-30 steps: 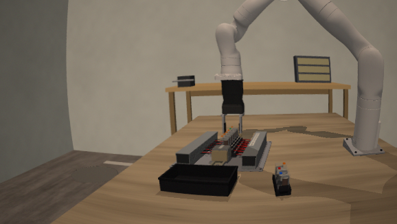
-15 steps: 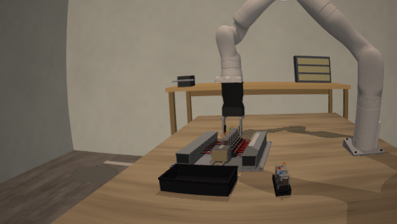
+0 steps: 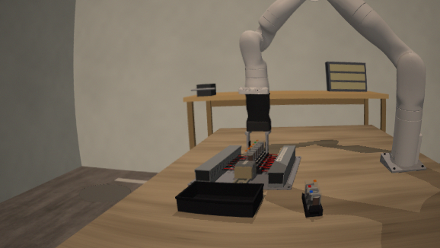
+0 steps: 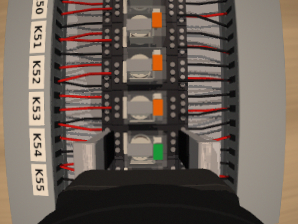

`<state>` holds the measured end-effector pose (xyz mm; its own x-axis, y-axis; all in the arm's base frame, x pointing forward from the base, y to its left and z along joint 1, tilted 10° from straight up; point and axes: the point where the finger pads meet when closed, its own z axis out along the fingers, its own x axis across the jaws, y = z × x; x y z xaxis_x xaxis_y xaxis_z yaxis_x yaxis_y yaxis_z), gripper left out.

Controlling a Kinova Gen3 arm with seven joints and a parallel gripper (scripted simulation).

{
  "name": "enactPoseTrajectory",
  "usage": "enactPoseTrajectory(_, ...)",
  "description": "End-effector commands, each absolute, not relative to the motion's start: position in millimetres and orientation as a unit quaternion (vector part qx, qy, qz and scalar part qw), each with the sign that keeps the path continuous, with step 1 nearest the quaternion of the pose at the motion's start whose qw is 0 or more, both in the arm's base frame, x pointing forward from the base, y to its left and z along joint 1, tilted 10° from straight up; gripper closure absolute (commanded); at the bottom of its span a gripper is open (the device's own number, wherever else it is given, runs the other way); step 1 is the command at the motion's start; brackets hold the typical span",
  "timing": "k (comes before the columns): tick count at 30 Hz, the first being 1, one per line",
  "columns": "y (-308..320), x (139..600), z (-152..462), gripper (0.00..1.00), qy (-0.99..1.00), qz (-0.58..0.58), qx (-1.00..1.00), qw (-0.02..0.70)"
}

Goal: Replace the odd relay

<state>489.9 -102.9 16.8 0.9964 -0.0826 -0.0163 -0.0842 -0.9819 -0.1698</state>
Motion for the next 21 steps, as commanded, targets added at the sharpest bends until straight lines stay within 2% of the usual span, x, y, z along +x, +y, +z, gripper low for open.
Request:
enactPoseTrajectory(1, -102.5, 489.6, 15.3, 0.0, 0.042, 0.005, -0.995, 0.086)
enactPoseTrajectory(21, -102.4, 489.4, 15.9, 0.0, 0.042, 0.005, -0.995, 0.086)
